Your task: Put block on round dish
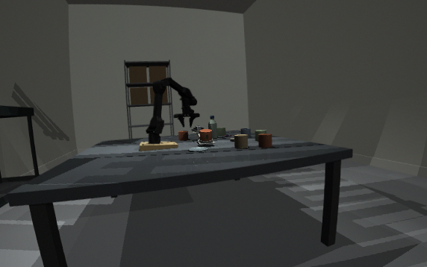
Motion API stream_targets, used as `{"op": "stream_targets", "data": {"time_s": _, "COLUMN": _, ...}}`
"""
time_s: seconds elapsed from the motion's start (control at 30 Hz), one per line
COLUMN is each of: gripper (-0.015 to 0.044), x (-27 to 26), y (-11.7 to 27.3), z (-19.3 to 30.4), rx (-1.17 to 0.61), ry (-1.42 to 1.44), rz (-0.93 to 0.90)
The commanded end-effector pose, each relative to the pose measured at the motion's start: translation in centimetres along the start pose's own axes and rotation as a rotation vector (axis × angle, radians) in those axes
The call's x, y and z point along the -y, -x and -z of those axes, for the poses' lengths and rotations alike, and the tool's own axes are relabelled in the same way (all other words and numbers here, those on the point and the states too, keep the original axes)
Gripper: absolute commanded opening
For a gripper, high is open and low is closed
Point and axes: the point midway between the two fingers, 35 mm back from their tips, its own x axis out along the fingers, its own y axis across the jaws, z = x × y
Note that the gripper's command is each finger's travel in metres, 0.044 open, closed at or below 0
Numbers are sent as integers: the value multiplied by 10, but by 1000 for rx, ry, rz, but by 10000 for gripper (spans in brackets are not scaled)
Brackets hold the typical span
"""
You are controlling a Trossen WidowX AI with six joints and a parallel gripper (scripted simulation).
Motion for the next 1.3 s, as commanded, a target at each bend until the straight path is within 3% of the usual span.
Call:
{"op": "stream_targets", "data": {"time_s": 0.0, "gripper": 260, "x": 8, "y": 5, "z": -2, "rx": 14, "ry": -127, "rz": 24}}
{"op": "stream_targets", "data": {"time_s": 1.27, "gripper": 260, "x": 54, "y": 24, "z": 8, "rx": 17, "ry": -1320, "rz": 37}}
